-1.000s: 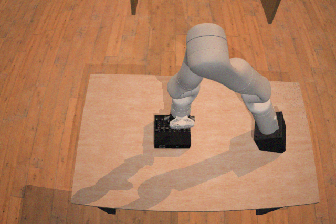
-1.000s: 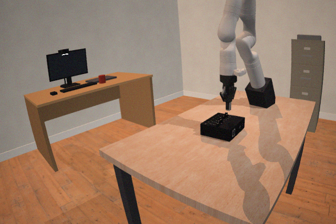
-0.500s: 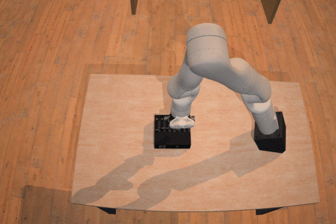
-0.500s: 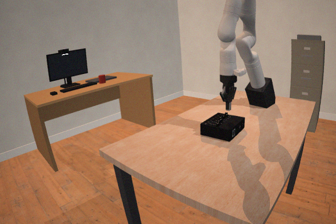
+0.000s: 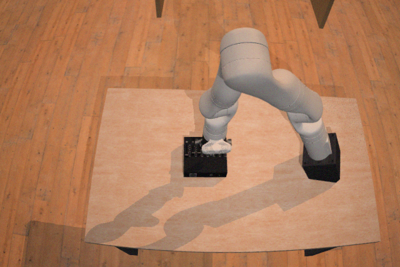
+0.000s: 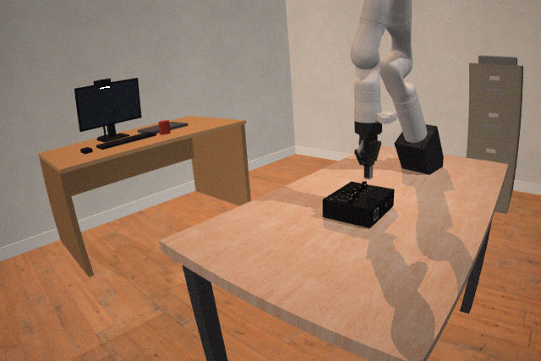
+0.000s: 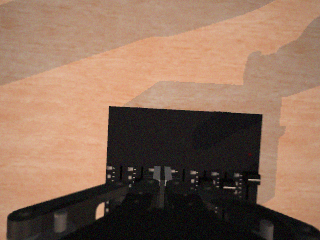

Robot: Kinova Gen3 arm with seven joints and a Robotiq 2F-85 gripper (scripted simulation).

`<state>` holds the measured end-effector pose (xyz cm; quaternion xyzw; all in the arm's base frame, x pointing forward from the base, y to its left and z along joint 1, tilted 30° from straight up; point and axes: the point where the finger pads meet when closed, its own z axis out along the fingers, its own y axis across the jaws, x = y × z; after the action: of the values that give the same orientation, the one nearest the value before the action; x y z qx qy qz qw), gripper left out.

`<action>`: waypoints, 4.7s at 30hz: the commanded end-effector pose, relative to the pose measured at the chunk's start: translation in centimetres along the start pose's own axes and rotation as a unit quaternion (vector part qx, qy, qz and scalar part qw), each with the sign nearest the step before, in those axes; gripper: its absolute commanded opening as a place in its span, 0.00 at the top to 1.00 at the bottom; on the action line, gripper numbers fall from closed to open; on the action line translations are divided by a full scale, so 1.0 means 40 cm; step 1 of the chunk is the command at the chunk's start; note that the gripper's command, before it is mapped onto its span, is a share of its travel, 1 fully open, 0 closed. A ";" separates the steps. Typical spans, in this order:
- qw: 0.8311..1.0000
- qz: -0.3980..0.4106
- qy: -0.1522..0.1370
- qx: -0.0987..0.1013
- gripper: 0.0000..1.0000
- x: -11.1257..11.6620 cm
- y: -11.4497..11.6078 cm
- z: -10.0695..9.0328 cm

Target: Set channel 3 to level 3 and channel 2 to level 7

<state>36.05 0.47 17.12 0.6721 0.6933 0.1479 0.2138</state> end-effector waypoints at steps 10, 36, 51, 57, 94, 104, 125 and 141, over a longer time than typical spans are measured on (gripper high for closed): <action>1.000 0.003 -0.001 0.000 1.00 -0.005 0.001 0.014; 1.000 0.003 -0.001 0.000 1.00 -0.004 0.004 0.049; 1.000 0.003 -0.001 0.000 1.00 -0.004 0.004 0.052; 1.000 0.003 -0.001 0.000 1.00 -0.004 0.004 0.052; 1.000 0.003 -0.001 0.000 1.00 -0.004 0.004 0.057; 1.000 0.003 -0.001 0.000 1.00 -0.004 0.004 0.073; 1.000 0.003 -0.001 0.000 1.00 -0.004 0.004 0.082; 1.000 0.003 -0.001 0.000 1.00 -0.008 0.004 0.082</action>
<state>37.82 -0.05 14.35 0.6736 0.6920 0.1474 0.2140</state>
